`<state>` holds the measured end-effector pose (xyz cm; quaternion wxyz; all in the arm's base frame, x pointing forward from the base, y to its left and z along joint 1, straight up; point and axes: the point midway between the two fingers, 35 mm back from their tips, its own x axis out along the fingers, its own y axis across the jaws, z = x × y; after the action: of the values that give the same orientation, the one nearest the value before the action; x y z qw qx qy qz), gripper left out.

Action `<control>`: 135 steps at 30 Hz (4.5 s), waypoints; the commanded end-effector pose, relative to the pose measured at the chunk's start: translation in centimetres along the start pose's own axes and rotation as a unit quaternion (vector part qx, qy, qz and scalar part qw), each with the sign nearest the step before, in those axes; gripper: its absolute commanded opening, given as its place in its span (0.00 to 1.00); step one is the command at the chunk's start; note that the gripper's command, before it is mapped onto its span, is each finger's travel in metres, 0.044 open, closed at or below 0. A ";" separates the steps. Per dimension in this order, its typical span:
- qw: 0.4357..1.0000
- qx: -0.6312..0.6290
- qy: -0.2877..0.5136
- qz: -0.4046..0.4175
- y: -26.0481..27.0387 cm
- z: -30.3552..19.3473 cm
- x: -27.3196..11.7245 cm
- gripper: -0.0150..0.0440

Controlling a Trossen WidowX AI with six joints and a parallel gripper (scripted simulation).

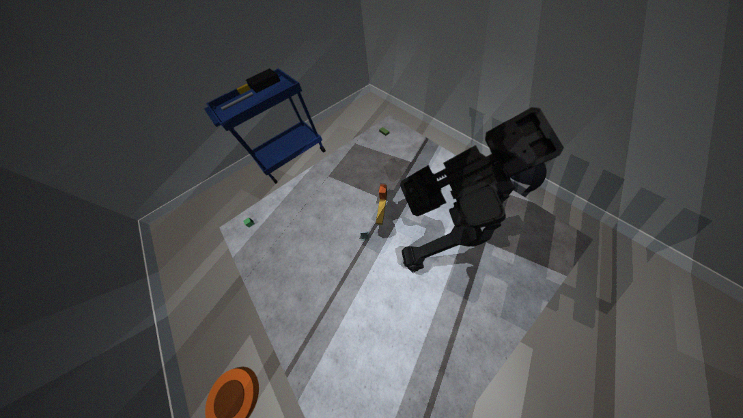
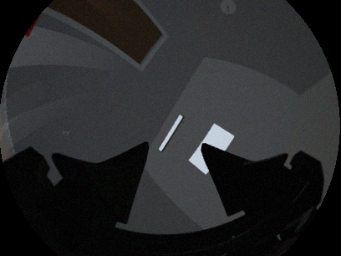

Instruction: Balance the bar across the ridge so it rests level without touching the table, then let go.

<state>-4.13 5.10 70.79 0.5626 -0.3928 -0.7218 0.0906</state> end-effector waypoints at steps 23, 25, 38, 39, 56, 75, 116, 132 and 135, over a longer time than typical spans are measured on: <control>0.934 -0.042 0.158 0.316 21.6 -9.5 0.0 0.79; 0.926 -0.046 0.167 0.335 22.7 -10.2 -0.5 0.79; 0.825 -0.069 0.236 0.509 31.7 -16.5 -7.6 0.79; 0.817 -0.063 0.245 0.518 32.2 -16.9 -8.2 0.79; 0.644 -0.033 0.305 0.701 38.5 -22.2 -22.0 0.79; 0.404 0.082 0.270 0.870 39.5 -21.9 -40.3 0.79; 0.268 0.233 0.194 0.915 43.1 -13.9 -58.8 0.79; 0.268 0.233 0.194 0.915 44.5 -13.1 -60.6 0.79; 0.268 0.233 0.194 0.915 44.5 -13.0 -60.7 0.79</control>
<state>31.72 -9.43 5.19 0.3022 -0.6520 0.2956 0.6294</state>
